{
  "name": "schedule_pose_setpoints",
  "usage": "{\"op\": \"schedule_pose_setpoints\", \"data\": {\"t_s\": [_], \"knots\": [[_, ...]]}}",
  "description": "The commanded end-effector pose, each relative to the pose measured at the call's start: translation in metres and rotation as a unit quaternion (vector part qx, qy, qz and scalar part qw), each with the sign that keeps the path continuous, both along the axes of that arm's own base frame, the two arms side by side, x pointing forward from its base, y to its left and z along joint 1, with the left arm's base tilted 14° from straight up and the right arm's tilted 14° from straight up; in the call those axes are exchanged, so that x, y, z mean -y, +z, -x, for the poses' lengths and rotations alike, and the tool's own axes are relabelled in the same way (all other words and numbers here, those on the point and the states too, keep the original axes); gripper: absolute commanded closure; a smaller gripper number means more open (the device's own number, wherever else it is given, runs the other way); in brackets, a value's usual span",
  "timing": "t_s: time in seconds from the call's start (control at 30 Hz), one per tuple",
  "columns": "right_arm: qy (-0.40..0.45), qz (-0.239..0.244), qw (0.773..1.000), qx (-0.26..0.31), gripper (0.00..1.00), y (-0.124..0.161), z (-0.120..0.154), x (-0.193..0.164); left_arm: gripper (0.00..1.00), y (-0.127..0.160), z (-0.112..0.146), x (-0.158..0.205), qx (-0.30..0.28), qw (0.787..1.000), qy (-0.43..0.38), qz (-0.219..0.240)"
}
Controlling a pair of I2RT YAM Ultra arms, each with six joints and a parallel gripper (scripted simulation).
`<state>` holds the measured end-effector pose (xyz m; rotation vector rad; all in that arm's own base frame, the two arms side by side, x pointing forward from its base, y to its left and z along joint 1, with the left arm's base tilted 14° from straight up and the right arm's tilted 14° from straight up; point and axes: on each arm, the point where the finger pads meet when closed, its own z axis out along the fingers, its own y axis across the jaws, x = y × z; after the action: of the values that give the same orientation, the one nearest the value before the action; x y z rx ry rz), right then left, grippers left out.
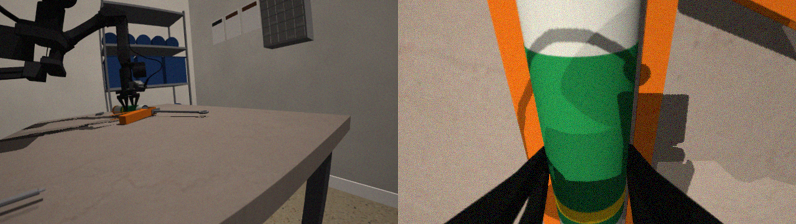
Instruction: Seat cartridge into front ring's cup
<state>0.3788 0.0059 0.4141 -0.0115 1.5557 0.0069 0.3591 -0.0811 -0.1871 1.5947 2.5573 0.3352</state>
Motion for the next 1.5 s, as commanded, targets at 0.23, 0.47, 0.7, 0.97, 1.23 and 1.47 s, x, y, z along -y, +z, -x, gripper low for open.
{"op": "schedule_pose_setpoints", "data": {"t_s": [0.23, 0.47, 0.7, 0.97, 1.23, 1.47], "knots": [[0.009, 0.004, 0.999, 0.033, 0.0, 0.03, 0.013, -0.004, 1.0, 0.009, 0.006, 0.001, 0.004, 1.0, -0.006, 0.03], [0.009, 0.004, 0.999, 0.033, 0.0, 0.03, 0.013, -0.004, 1.0, 0.013, 0.006, 0.002, 0.013, 0.999, -0.011, 0.04], [0.009, 0.004, 0.999, 0.033, 0.0, 0.03, 0.013, -0.004, 1.0, 0.019, 0.004, 0.002, 0.022, 0.998, -0.015, 0.051], [0.009, 0.004, 0.999, 0.033, 0.0, 0.03, 0.013, -0.004, 1.0, 0.023, 0.003, 0.003, 0.032, 0.997, -0.019, 0.063], [0.009, 0.004, 0.999, 0.033, 0.0, 0.03, 0.013, -0.004, 1.0, 0.03, 0.001, 0.005, 0.046, 0.995, -0.025, 0.08], [0.009, 0.004, 0.999, 0.033, 0.0, 0.03, 0.013, -0.004, 1.0, 0.034, 0.0, 0.012, 0.055, 0.994, -0.037, 0.091]]}}
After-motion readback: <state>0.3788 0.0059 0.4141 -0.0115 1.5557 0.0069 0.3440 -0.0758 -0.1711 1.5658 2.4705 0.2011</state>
